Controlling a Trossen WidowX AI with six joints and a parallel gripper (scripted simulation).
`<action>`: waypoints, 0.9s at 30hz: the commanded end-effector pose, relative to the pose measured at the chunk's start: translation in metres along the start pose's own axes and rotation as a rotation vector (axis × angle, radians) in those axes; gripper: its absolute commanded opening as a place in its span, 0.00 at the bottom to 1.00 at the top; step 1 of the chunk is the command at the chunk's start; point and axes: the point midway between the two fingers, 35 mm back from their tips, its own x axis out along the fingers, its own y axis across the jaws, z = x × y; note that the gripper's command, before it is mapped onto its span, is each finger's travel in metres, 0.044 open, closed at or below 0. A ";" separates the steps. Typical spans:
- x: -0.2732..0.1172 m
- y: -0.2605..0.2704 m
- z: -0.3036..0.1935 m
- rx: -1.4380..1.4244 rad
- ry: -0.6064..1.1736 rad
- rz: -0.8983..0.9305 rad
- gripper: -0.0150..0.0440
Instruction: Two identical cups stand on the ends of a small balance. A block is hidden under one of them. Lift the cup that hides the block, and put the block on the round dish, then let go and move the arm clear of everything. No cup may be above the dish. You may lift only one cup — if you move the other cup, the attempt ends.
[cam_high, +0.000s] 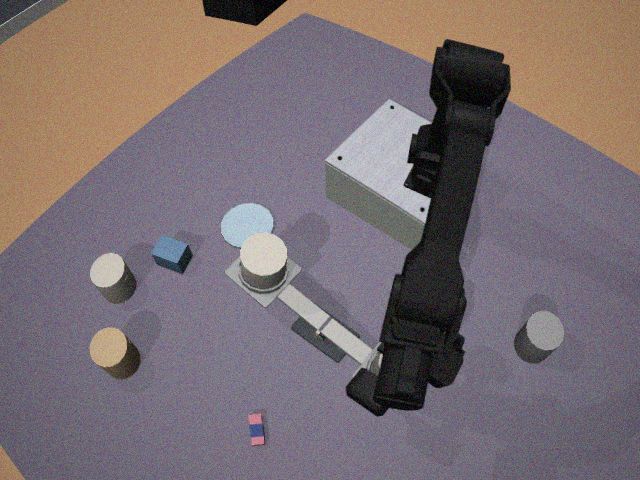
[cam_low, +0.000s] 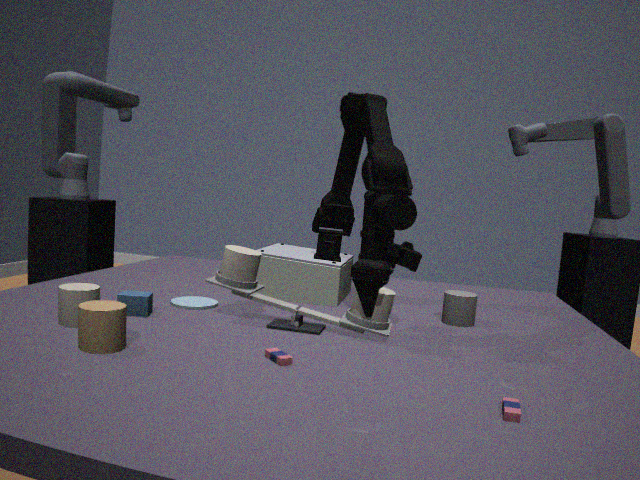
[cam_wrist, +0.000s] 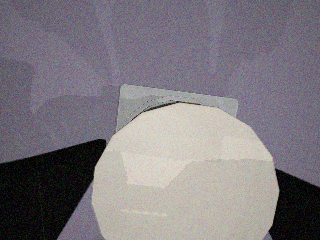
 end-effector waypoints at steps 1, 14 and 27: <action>0.002 0.000 0.000 0.004 0.001 -0.004 0.91; 0.001 -0.001 0.000 0.004 0.001 -0.004 0.60; -0.014 -0.004 0.001 0.004 0.001 -0.005 0.25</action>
